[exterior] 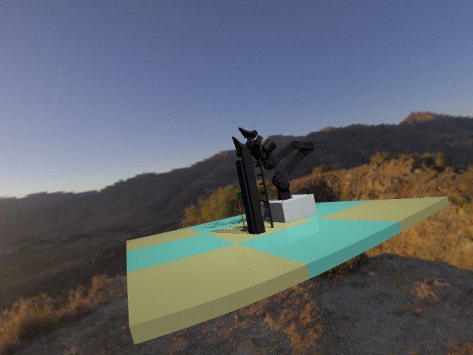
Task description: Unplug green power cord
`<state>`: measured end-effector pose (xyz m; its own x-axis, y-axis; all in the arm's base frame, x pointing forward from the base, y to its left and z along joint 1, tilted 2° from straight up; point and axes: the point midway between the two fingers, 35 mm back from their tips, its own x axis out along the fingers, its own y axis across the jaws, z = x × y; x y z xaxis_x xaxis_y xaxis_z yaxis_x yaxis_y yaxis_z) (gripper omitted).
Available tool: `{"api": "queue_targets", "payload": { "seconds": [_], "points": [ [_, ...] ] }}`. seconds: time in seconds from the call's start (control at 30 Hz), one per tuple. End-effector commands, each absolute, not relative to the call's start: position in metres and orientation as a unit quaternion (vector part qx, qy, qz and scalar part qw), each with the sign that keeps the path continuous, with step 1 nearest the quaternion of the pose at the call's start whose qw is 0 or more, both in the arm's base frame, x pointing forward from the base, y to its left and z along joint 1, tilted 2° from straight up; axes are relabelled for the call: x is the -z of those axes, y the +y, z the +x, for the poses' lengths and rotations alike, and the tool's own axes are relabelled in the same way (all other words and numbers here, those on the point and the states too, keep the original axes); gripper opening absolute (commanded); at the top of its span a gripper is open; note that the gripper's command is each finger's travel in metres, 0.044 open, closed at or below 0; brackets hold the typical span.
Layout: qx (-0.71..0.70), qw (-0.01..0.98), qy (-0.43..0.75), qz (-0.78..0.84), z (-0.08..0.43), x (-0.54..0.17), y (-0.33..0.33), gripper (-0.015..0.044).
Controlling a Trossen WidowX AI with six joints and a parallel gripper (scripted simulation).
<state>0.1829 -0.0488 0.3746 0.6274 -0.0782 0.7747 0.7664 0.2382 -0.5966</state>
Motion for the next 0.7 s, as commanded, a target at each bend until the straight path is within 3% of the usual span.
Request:
{"api": "queue_targets", "payload": {
  "seconds": [0.0,0.27,0.47,0.67],
  "points": [
    [0.289,0.727,-0.314,-0.538,0.185,-0.374,-0.05,0.0374],
    [0.142,0.944,-0.142,-0.261,0.284,-0.328,-0.083,0.0164],
    [0.107,0.99,0.074,0.054,0.335,-0.256,-0.093,0.016],
    [0.193,0.872,0.289,0.344,0.338,-0.181,-0.085,0.016]
  ]
}}
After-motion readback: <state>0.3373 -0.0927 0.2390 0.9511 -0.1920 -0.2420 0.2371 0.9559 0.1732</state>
